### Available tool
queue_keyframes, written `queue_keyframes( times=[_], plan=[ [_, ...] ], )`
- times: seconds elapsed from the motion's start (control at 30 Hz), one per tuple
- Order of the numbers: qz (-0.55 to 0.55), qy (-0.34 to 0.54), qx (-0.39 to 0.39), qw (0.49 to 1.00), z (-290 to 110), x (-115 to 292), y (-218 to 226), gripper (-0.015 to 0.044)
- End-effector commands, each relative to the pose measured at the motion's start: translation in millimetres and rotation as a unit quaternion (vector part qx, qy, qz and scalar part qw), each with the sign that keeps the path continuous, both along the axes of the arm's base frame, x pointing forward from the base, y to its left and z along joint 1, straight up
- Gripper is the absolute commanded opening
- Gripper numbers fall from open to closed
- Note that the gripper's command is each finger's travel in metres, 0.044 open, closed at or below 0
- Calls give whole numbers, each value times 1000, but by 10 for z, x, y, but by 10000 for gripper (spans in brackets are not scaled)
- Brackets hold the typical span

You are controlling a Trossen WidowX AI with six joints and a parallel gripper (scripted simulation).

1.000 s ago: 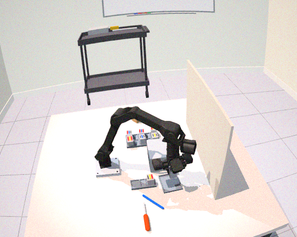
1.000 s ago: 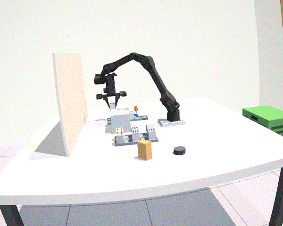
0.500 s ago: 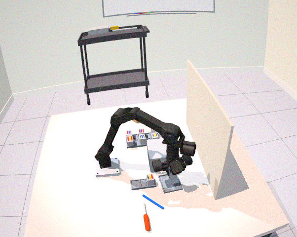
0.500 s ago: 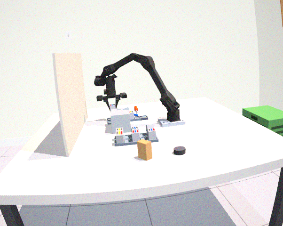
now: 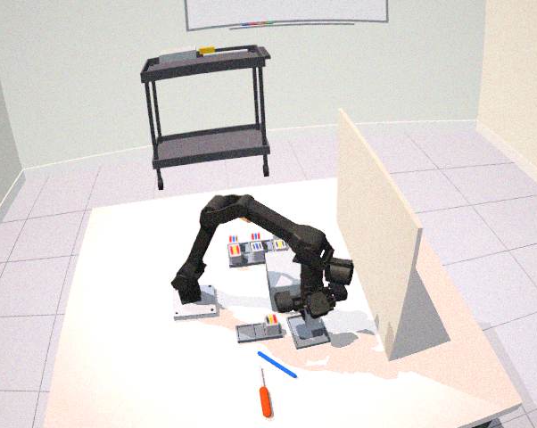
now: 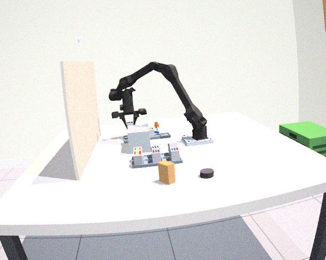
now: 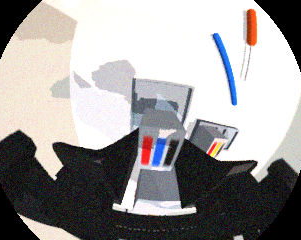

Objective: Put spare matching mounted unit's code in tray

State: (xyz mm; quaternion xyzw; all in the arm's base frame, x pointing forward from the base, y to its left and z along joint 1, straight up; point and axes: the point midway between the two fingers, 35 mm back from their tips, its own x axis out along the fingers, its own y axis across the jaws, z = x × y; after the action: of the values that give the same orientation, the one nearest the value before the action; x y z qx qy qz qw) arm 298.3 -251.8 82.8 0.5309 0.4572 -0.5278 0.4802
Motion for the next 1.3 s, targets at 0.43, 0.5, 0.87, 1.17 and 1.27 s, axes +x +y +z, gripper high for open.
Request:
queue_keyframes(
  times=[0.43, 0.5, 0.87, 1.17, 1.27],
  plan=[
    [-2, 0, 1, 1000, -117, -8, 12, 0],
    [-2, 0, 1, 1000, -131, -10, 13, 0],
    [-2, 0, 1, 1000, -205, -20, 22, 0],
    [-2, 0, 1, 1000, -265, -30, 30, 0],
    [-2, 0, 1, 1000, -285, -33, 33, 0]
  ],
)
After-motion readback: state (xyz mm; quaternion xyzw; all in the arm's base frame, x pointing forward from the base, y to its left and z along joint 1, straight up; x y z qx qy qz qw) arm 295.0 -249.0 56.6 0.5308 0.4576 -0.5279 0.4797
